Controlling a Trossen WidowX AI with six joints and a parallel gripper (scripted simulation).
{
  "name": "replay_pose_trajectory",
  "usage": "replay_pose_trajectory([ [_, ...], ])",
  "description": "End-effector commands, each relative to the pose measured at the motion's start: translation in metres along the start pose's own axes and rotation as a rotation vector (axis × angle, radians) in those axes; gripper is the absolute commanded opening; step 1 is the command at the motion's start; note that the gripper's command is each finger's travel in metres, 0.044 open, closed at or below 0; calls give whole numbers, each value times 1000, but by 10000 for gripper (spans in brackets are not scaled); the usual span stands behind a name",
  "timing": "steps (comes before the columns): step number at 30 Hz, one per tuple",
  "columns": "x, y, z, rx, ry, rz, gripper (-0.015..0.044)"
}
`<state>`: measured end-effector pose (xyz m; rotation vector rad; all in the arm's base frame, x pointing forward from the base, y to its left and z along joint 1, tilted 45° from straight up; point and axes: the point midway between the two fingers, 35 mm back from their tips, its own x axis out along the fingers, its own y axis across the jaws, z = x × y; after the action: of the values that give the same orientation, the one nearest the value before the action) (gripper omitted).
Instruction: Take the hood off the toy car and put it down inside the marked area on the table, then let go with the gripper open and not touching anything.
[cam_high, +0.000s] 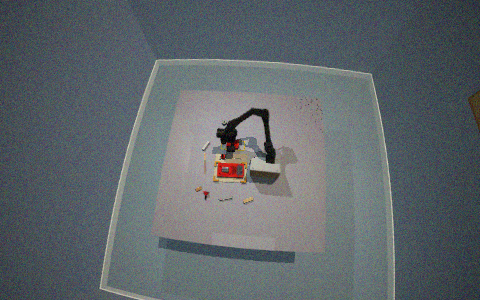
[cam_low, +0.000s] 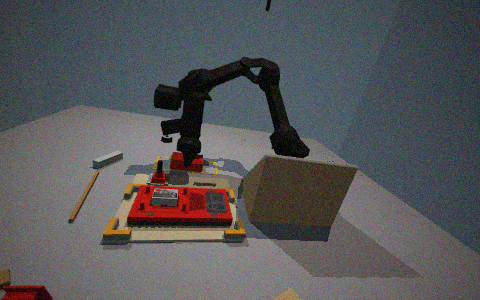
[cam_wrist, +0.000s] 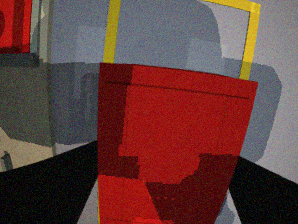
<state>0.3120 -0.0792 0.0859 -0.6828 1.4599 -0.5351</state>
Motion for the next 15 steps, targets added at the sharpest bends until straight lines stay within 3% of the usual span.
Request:
replay_pose_trajectory([
  [1, 0, 0, 0, 1, 0, 0, 315],
  [6, -2, 0, 0, 1, 0, 0, 440],
  [15, -65, 2, 1, -1, 6, -6, 440],
])
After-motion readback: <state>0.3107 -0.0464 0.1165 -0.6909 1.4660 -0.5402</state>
